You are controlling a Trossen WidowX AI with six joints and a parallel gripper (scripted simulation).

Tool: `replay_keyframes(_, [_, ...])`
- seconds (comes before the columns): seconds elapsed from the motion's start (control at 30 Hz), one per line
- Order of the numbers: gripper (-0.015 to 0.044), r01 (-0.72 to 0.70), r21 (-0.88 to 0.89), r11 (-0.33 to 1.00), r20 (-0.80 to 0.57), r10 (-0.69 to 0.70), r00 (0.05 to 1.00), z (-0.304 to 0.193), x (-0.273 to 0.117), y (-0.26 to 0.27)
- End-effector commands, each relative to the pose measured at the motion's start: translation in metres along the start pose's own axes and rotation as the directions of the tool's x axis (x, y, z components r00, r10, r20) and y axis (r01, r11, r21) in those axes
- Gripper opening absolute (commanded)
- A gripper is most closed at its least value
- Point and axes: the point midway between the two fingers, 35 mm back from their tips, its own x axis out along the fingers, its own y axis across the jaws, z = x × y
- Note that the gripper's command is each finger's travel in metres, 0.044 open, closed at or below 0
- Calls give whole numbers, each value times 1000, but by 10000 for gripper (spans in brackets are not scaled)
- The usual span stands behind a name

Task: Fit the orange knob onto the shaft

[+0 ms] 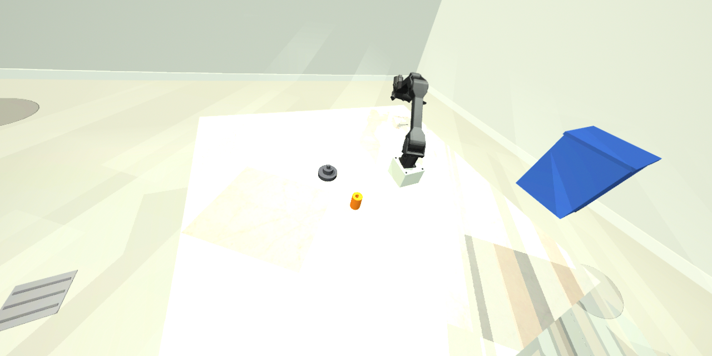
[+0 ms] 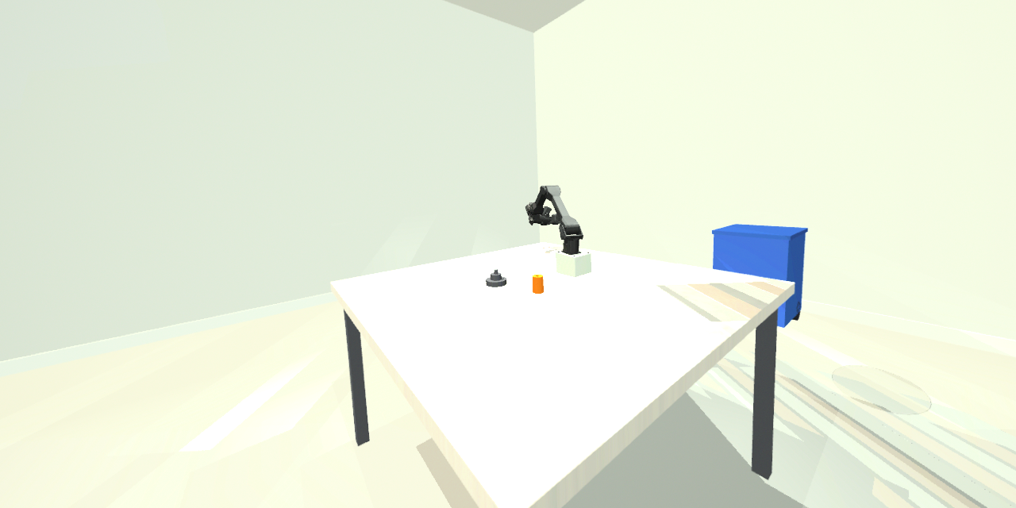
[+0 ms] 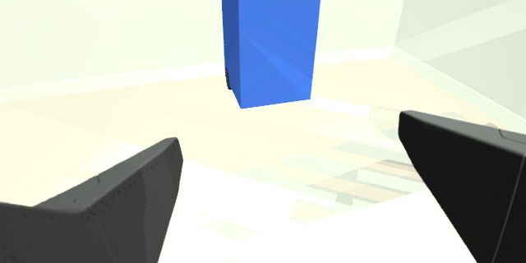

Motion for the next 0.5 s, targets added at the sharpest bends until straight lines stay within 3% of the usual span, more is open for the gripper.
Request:
replay_keyframes(0.0, [426,0,0,1000,0,0,1000,0,0,0])
replay_keyframes(0.1, [440,-73,-35,997,-18,73,997,-2,-27,10])
replay_keyframes(0.27, [440,-300,-143,943,-83,291,953,-11,-115,29])
replay_keyframes(0.47, [440,-551,-276,787,-179,521,835,-25,-226,28])
